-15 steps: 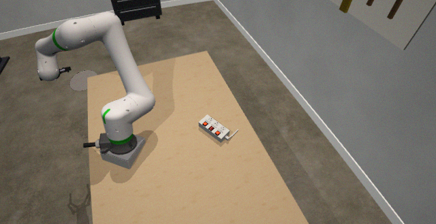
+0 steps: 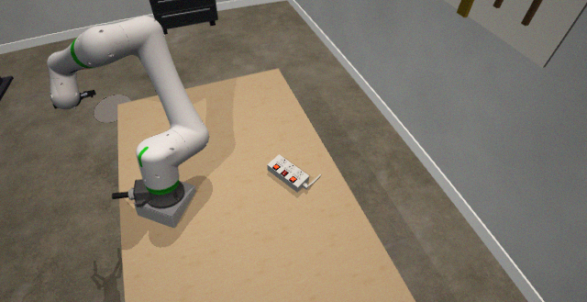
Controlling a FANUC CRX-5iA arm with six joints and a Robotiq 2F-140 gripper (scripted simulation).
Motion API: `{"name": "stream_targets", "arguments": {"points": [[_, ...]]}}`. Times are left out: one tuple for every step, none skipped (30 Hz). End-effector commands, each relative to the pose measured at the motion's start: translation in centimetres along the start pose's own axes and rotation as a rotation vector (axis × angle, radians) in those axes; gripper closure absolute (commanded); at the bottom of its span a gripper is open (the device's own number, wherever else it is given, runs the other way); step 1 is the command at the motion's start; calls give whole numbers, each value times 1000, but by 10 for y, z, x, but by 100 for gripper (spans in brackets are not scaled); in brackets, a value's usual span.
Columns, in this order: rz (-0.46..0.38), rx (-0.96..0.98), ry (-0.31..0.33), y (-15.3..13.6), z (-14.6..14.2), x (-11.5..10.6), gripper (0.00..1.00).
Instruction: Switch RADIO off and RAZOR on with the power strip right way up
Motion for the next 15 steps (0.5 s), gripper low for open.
{"name": "stream_targets", "arguments": {"points": [[0,0,0,0,0,0,0],[0,0,0,0,0,0,0],[0,0,0,0,0,0,100],[0,0,0,0,0,0,100],[0,0,0,0,0,0,100],[0,0,0,0,0,0,100],[0,0,0,0,0,0,100],[0,0,0,0,0,0,100],[0,0,0,0,0,0,100],[0,0,0,0,0,0,100],[0,0,0,0,0,0,100],[0,0,0,0,0,0,100],[0,0,0,0,0,0,100],[0,0,0,0,0,0,100],[0,0,0,0,0,0,100]]}}
Point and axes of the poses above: the point where the finger pads meet when closed, its own x axis out along the fingers, its own z axis across the jaws, y = z × x, the point moved 8 cm from there along -x, back along the fingers, and after that the axes turned 8 degrees about x, right-handed, at the moved point
